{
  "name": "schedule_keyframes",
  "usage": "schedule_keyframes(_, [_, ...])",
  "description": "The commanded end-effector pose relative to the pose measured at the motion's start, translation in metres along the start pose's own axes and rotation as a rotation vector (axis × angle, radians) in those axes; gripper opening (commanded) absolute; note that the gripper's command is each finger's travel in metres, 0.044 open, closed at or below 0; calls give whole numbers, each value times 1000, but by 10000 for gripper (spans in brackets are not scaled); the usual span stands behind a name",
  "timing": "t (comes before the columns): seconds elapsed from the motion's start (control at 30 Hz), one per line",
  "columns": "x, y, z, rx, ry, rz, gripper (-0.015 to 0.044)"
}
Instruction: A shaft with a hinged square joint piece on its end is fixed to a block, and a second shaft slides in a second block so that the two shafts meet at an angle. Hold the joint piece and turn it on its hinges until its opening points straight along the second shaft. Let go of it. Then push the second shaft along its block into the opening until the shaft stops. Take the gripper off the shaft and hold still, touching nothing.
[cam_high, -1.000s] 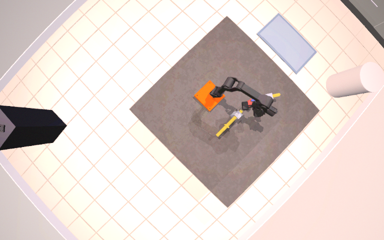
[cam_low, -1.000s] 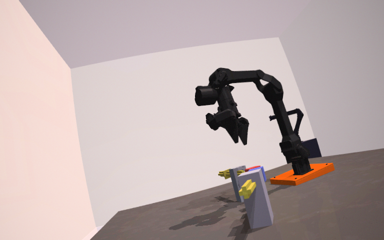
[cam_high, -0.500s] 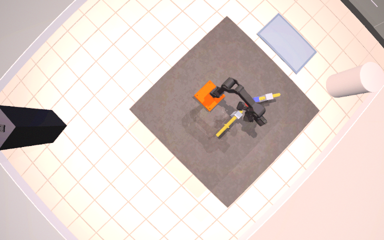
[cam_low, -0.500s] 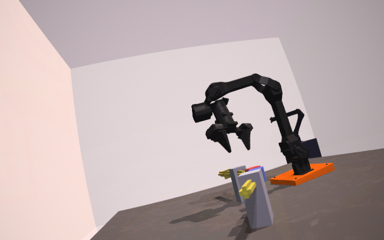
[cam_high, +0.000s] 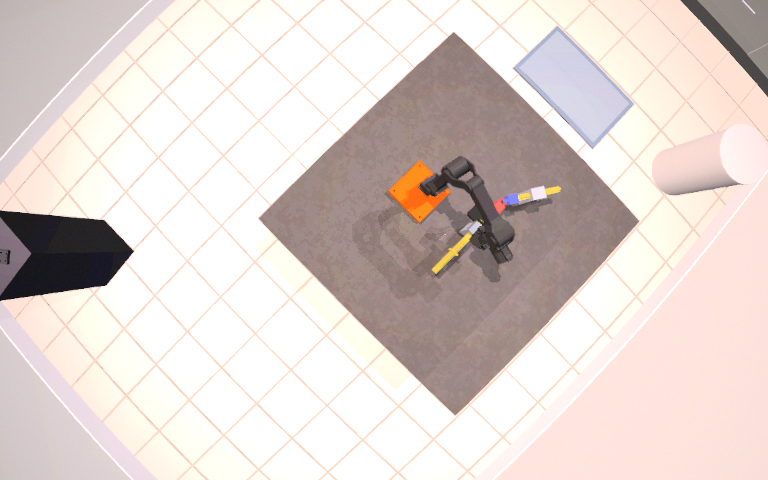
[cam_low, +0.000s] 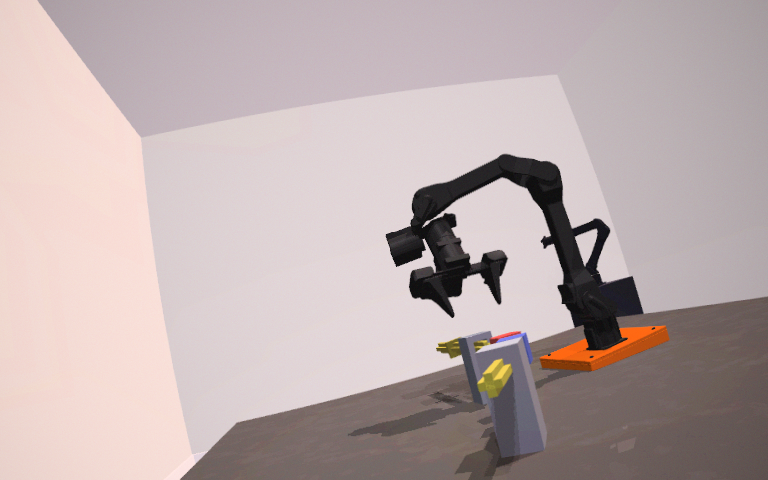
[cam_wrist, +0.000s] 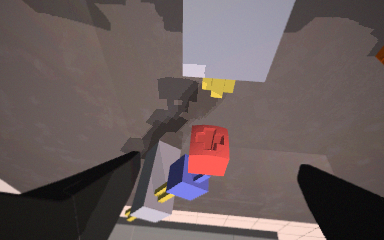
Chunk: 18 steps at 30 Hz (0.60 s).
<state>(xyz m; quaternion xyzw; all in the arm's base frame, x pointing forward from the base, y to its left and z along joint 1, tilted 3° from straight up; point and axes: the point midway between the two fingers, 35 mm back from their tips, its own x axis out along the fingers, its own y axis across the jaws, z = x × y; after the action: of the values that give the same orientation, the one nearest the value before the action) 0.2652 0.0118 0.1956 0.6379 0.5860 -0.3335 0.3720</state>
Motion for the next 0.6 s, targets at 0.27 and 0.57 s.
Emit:
schedule_keyframes(0.27, [-28, 16, 47, 13, -33, 74, 440])
schedule_keyframes(0.57, [-103, -1, 188, 14, -165, 181, 440])
